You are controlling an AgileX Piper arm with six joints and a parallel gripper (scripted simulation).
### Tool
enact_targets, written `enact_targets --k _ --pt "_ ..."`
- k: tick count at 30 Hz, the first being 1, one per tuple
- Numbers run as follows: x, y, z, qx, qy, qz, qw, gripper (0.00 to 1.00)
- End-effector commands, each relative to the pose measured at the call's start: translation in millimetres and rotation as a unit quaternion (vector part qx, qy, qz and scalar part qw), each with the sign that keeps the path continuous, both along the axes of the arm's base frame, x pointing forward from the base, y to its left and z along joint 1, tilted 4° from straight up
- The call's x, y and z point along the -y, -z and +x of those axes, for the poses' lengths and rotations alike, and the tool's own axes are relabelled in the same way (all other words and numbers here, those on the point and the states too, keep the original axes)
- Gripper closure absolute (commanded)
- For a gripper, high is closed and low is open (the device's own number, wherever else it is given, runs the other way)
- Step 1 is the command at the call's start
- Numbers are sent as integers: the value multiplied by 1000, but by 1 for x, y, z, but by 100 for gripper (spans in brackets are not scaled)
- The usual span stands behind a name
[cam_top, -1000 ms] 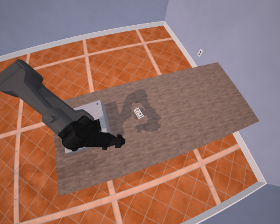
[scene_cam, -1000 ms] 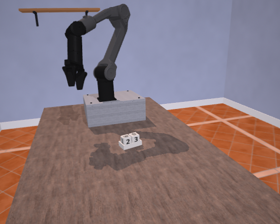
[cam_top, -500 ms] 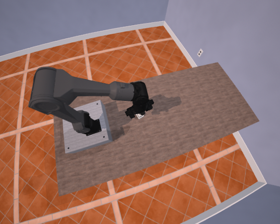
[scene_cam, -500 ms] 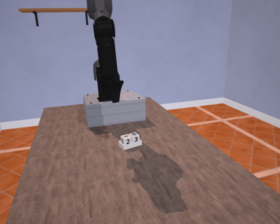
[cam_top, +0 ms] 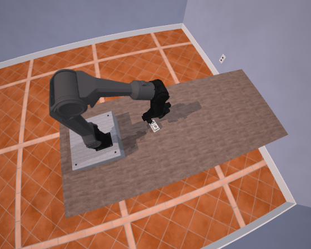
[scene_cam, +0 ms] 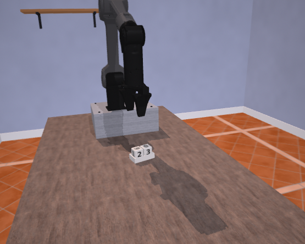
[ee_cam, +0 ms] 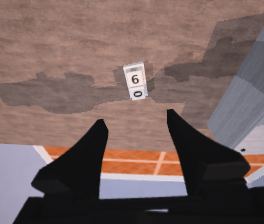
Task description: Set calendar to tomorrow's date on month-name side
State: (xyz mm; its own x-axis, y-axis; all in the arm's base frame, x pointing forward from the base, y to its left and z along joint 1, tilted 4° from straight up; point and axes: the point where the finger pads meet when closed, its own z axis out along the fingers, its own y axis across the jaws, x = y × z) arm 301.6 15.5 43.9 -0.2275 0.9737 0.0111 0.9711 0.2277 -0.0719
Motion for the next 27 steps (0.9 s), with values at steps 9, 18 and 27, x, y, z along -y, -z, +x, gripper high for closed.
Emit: enact_targets --k 9,18,27 --pt "0 0 0 1 -1 0 1000 0" --pt "0 3 0 -1 -54 4 999 0" --pt "0 8 0 -2 -179 13 984 0"
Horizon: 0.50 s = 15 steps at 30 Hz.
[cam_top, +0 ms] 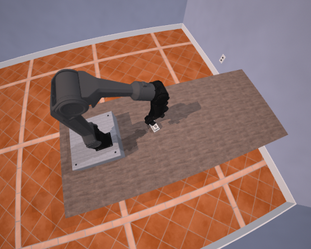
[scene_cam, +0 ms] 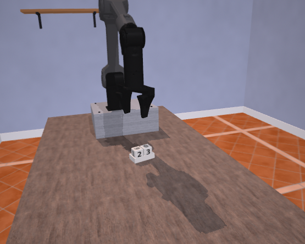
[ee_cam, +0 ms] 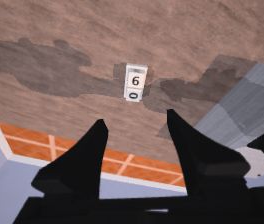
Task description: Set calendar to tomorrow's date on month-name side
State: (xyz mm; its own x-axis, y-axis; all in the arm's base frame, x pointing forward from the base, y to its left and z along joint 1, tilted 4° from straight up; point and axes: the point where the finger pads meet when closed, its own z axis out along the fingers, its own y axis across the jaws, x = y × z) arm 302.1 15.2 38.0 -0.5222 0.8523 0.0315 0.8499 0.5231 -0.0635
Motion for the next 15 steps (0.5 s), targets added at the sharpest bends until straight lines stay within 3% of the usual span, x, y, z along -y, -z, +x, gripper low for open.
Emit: enact_targets --k 1,7,13,15 --pt "0 3 -1 -3 -45 4 999 0" --pt "0 10 -1 -4 -222 17 975 0" --pt "0 19 -1 -5 -429 32 903 0" --pt "0 19 -1 -5 -429 32 903 0"
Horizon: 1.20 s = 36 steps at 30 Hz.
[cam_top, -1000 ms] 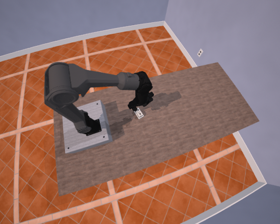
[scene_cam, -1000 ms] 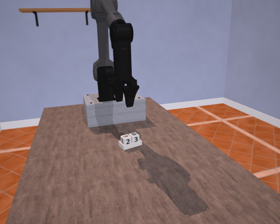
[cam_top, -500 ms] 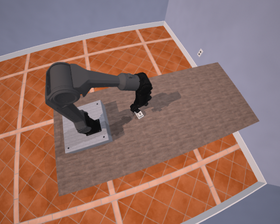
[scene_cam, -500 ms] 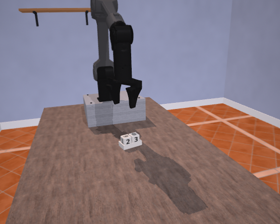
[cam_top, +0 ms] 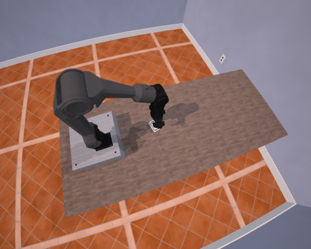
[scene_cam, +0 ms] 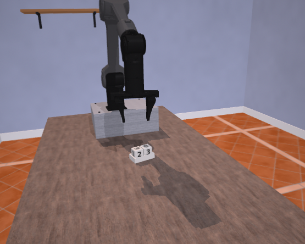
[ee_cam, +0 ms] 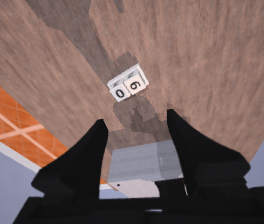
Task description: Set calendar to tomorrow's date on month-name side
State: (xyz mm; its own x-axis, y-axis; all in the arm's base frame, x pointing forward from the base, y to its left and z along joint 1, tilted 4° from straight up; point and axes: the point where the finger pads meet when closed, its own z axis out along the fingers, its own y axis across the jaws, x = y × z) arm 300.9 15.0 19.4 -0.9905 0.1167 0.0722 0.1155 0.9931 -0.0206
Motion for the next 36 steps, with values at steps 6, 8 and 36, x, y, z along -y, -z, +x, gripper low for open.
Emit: enact_targets --k 6,8,36 --pt "0 10 -1 -3 -231 21 973 0" --pt "0 13 -1 -3 -307 27 951 0" --pt "0 35 -4 -7 -802 61 594 0"
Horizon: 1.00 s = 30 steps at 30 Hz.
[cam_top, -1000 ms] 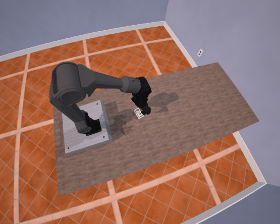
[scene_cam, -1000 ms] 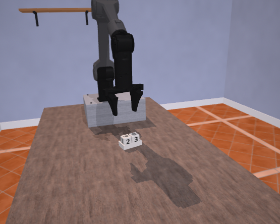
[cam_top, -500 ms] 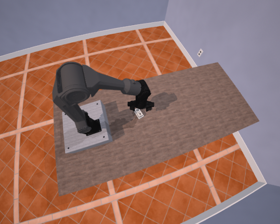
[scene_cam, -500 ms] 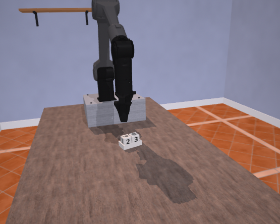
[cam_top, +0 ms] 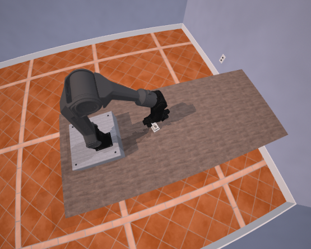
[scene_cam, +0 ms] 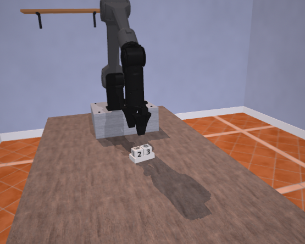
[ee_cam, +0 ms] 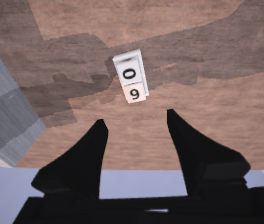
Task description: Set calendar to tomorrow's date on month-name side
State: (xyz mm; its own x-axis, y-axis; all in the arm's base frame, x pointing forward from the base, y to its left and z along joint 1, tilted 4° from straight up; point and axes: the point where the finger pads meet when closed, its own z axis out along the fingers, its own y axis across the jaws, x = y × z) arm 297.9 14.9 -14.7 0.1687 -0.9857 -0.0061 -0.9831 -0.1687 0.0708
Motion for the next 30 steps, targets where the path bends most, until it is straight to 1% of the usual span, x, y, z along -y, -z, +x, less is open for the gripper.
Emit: enact_targets --k 1,9,10,30 --pt "0 2 -1 -1 -13 1 1000 0" --pt "0 2 -1 -1 -30 3 1000 0" --pt "0 2 -1 -1 -30 3 1000 39" --pt "0 2 -1 -1 -30 3 1000 39"
